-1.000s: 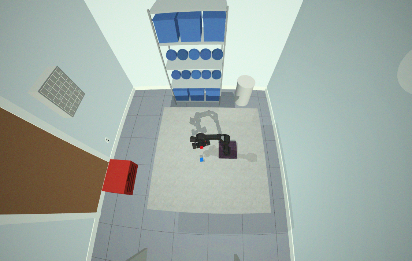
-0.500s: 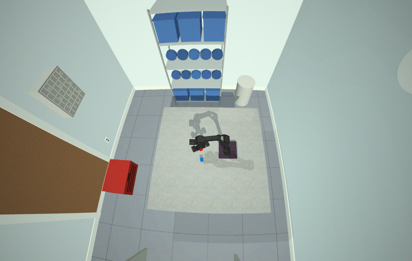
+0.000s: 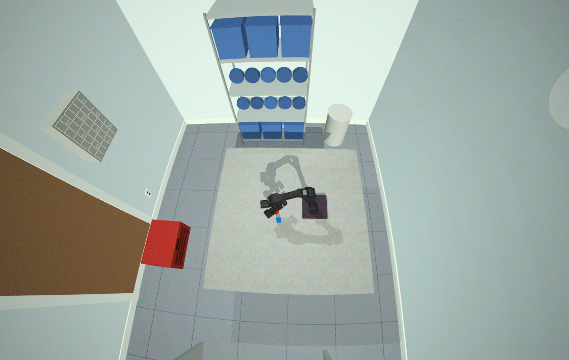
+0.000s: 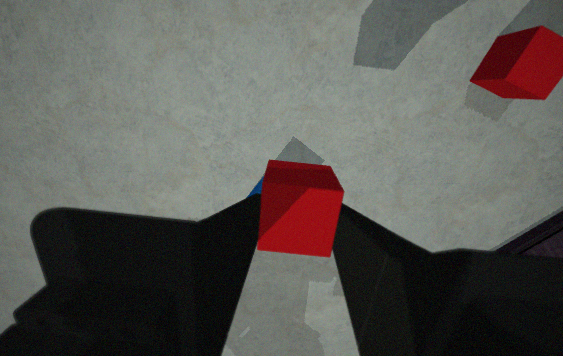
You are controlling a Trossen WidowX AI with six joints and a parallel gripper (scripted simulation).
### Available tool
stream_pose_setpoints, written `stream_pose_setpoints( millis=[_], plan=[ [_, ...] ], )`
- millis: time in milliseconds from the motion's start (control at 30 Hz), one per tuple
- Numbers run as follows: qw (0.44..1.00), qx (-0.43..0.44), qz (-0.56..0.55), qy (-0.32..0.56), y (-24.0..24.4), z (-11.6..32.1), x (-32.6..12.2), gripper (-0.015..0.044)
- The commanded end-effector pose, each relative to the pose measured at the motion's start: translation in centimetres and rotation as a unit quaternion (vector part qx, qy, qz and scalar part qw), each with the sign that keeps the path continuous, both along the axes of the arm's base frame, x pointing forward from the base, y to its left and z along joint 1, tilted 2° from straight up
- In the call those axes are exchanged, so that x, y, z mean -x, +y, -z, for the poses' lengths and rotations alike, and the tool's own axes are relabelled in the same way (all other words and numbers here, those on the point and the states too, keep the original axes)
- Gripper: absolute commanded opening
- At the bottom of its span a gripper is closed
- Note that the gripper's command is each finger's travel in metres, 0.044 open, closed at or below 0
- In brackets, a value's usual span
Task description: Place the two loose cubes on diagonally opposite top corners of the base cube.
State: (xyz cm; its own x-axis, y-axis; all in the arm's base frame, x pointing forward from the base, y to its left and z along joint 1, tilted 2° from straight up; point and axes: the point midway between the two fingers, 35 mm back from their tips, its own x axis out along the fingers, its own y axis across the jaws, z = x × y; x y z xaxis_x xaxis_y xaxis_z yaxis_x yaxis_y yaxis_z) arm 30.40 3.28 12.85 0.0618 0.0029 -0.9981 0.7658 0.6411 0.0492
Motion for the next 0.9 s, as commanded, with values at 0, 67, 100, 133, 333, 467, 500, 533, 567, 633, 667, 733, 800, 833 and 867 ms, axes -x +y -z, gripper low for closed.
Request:
stream_pose_setpoints(
  millis=[0, 67, 100, 133, 333, 467, 500, 533, 567, 633, 667, 733, 800, 833, 867],
  plan=[
    [0.999, 0.004, -0.035, 0.000, 1.1, 0.5, -0.1, 0.0105],
    [0.999, 0.005, -0.052, 0.000, 1.7, 0.8, -0.1, 0.0105],
    [0.998, 0.005, -0.061, 0.000, 2.0, 0.9, -0.1, 0.0105],
    [0.998, 0.005, -0.070, 0.000, 2.3, 1.0, -0.1, 0.0105],
    [0.994, 0.007, -0.109, 0.000, 3.7, 1.6, -0.1, 0.0105],
    [0.994, 0.007, -0.109, 0.000, 3.7, 1.6, -0.1, 0.0105],
    [0.994, 0.007, -0.109, 0.000, 3.7, 1.6, -0.1, 0.0105],
    [0.994, 0.007, -0.109, 0.000, 3.7, 1.6, -0.1, 0.0105],
    [0.994, 0.007, -0.109, 0.000, 3.7, 1.6, -0.1, 0.0105],
    [0.994, 0.007, -0.109, 0.000, 3.7, 1.7, -0.1, 0.0105],
    [0.994, 0.007, -0.109, 0.000, 3.7, 1.8, -0.2, 0.0105],
    [0.994, 0.007, -0.110, 0.000, 3.7, 2.2, -0.2, 0.0105],
    [0.994, 0.007, -0.110, 0.000, 3.7, 2.6, -0.2, 0.0105],
    [0.994, 0.007, -0.110, 0.000, 3.7, 2.8, -0.2, 0.0105],
    [0.994, 0.007, -0.110, 0.000, 3.7, 3.0, -0.2, 0.0105]
  ],
)
